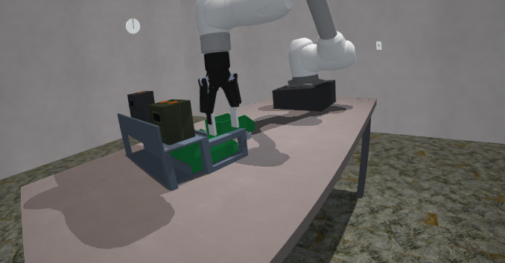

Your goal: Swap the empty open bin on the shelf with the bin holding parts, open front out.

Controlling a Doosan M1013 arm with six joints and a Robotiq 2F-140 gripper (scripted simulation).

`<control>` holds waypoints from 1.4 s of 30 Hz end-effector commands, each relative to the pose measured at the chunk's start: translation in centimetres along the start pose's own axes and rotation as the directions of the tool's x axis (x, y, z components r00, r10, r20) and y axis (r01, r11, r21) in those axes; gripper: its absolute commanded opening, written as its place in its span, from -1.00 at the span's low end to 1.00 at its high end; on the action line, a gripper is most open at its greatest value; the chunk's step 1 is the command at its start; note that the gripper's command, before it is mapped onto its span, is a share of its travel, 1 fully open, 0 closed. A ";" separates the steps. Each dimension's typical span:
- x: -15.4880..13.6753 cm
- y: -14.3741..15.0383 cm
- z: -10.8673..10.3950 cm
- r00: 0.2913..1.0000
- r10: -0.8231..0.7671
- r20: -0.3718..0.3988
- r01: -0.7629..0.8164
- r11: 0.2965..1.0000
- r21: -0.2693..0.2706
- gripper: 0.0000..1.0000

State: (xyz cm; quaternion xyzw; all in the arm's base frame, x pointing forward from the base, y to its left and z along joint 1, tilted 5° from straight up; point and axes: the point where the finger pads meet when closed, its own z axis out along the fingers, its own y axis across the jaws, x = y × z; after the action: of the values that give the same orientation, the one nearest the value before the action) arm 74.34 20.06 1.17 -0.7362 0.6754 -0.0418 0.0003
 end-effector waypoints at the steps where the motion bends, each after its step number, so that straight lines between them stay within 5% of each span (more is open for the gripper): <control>1: 0.2 0.0 0.9 1.000 0.000 0.000 0.000 1.000 0.002 0.23; 42: 0.4 -0.1 1.7 1.000 0.000 0.000 0.000 1.000 0.002 0.23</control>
State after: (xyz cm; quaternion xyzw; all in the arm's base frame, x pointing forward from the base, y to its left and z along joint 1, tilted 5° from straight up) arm 74.46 19.89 -0.28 -0.7358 0.6760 -0.0412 0.0005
